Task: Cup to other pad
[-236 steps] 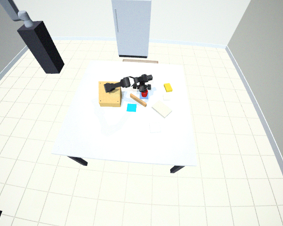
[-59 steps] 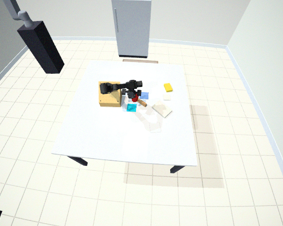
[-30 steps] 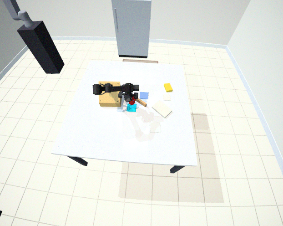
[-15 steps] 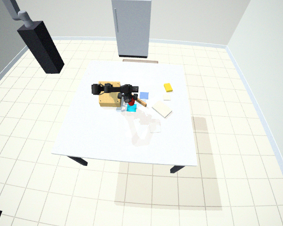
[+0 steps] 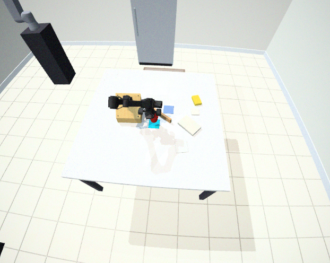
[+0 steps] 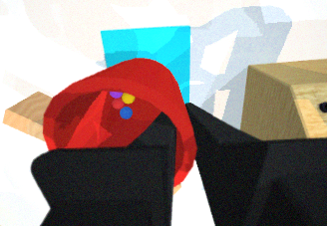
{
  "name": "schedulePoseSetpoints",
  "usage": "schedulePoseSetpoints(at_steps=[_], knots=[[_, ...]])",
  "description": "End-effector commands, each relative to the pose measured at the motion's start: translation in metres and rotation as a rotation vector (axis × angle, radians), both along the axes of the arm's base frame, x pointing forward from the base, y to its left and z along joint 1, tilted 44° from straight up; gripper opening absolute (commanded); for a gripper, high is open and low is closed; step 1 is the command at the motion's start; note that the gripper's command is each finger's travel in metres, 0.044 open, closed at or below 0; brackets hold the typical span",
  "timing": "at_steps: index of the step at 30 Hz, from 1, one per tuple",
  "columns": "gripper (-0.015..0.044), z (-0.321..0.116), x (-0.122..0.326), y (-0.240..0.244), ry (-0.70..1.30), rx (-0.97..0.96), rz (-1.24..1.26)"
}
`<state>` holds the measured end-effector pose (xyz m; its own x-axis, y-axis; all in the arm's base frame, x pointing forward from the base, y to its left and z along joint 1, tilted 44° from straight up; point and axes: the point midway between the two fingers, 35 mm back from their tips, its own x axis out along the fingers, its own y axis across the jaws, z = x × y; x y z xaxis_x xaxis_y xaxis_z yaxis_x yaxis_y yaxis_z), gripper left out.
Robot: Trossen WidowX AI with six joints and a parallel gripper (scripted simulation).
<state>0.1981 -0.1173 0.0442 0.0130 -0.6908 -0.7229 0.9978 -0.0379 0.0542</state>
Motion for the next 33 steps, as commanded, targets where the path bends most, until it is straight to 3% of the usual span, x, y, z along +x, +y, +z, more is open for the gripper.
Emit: schedulePoseSetpoints(at_steps=[1, 33], knots=[[0.0, -0.005, -0.001, -0.004, 0.011, 0.0, 0.002], [0.0, -0.029, -0.003, -0.028, 0.011, -0.002, 0.002]])
